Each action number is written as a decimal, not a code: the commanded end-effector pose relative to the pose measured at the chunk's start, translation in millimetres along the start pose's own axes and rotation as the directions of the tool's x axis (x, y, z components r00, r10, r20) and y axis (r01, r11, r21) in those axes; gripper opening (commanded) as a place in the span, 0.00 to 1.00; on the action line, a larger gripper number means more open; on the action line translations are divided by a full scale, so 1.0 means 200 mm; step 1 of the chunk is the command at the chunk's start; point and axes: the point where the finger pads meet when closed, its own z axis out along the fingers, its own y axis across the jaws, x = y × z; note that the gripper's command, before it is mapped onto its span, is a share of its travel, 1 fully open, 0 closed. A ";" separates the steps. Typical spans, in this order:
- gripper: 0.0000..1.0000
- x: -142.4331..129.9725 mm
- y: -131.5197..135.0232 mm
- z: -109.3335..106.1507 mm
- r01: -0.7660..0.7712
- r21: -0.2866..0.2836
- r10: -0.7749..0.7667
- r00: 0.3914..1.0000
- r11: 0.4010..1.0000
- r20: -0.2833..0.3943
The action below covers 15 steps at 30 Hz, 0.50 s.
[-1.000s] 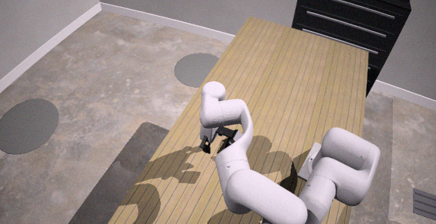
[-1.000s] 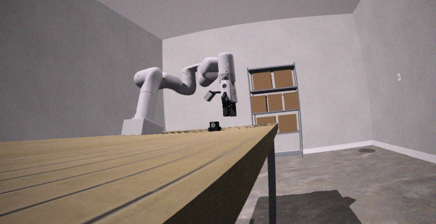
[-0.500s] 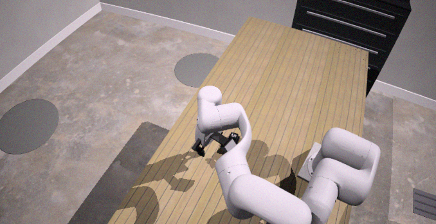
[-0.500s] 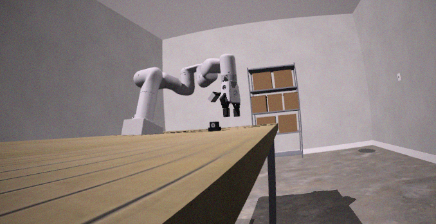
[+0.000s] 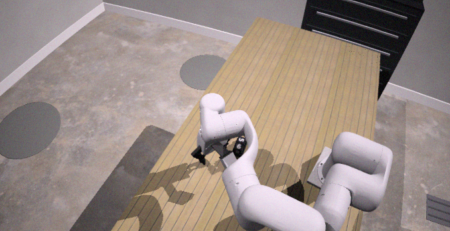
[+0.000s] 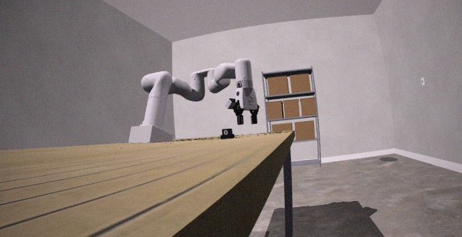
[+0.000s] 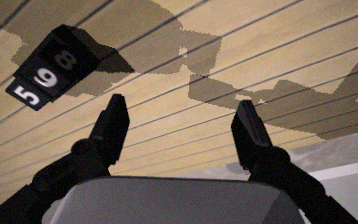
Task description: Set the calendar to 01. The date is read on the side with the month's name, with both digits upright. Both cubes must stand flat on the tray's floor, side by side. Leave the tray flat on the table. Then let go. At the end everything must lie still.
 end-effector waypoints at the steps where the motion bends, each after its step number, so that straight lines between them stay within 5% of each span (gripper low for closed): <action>1: 1.00 0.00 0.00 0.03 -0.002 -0.002 0.002 1.000 1.000 0.003; 15: 1.00 0.00 0.00 0.13 -0.002 -0.002 0.002 1.000 1.000 0.003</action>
